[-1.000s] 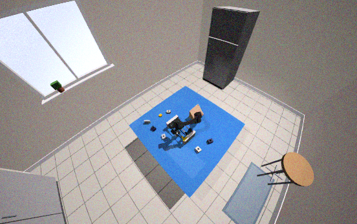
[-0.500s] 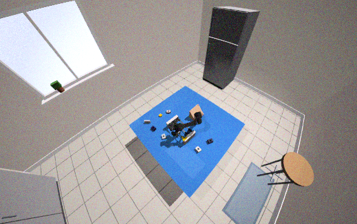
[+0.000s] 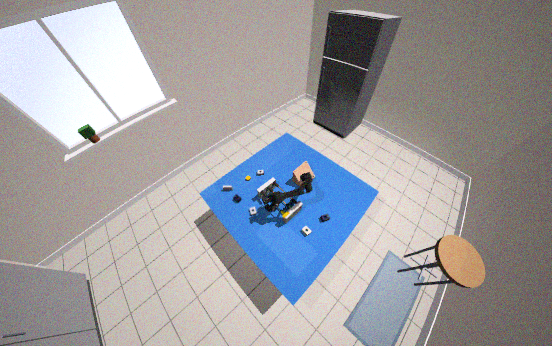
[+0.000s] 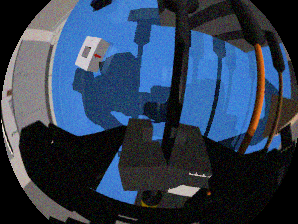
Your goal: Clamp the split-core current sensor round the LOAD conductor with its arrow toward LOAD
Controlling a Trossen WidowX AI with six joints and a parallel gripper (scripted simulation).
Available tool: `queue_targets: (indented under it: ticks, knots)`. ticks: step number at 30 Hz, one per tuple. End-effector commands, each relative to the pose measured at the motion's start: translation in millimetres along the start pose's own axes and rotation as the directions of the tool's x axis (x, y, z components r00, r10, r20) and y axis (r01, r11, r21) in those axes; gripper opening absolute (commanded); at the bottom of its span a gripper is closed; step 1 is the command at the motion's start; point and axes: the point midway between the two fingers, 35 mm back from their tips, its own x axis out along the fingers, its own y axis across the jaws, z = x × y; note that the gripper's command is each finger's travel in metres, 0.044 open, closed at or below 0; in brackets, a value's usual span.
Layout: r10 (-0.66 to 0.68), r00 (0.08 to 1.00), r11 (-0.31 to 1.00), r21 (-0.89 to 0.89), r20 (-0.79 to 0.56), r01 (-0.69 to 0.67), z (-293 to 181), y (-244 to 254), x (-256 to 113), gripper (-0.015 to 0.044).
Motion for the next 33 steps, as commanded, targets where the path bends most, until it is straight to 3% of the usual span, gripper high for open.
queue_targets:
  ticks: [1, 21, 32, 33]
  knots:
    - [0.001, 1.0, 1.0, 0.0, 0.0, -0.001, 0.4, 0.2, -0.9, 0.042]
    - [0.001, 1.0, 1.0, 0.0, 0.0, -0.001, 0.4, 0.2, -0.9, 0.0287]
    - [0.001, 1.0, 1.0, 0.0, 0.0, -0.001, 0.4, 0.2, -0.9, 0.0]
    - [0.001, 1.0, 1.0, 0.0, 0.0, -0.001, 0.4, 0.2, -0.9, 0.0]
